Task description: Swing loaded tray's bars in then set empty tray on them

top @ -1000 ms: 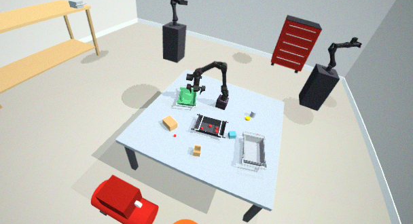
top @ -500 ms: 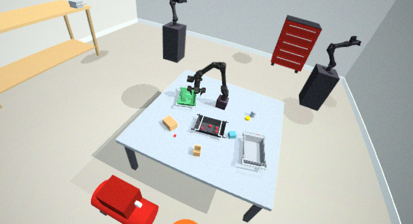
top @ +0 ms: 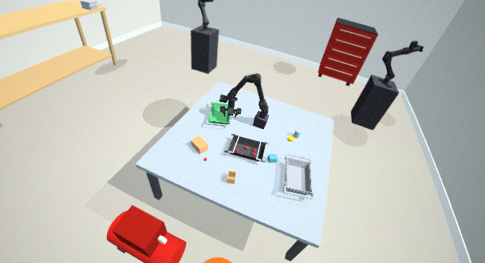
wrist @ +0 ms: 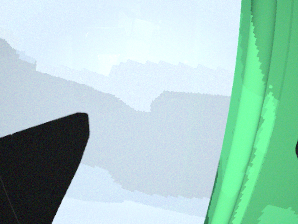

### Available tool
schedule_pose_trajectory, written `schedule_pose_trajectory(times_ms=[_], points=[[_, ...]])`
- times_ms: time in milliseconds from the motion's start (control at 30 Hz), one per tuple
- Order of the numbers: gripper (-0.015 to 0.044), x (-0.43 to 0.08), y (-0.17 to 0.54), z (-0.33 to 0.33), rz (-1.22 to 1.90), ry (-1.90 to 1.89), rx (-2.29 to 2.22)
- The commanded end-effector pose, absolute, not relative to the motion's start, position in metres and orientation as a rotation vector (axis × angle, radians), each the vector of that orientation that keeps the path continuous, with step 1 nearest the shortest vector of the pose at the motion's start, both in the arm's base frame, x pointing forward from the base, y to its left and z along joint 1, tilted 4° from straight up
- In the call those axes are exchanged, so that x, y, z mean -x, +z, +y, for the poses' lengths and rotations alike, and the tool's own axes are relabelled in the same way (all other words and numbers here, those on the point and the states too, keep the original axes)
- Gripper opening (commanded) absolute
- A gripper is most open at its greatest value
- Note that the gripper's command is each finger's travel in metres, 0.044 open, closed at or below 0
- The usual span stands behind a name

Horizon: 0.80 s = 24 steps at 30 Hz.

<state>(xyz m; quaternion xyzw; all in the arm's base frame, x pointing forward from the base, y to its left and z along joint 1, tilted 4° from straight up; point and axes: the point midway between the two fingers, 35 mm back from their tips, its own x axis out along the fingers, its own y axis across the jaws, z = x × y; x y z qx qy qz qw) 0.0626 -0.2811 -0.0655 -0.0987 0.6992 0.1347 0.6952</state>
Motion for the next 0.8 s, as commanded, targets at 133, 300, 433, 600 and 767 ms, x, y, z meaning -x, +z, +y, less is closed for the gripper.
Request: schedule_pose_trajectory(times_ms=[133,300,433,600,767], points=[[0.0337,-0.0621,-0.0666,-0.2822,1.563,0.298,0.228],[0.0264,-0.0621,-0.0666,-0.2822,1.563,0.298,0.228],[0.0229,-0.0621,-0.0666,-0.2822,1.563,0.298,0.228],[0.0196,-0.0621,-0.0666,-0.2822,1.563,0.298,0.228],[0.0163,-0.0621,-0.0666,-0.2822,1.563,0.298,0.228]])
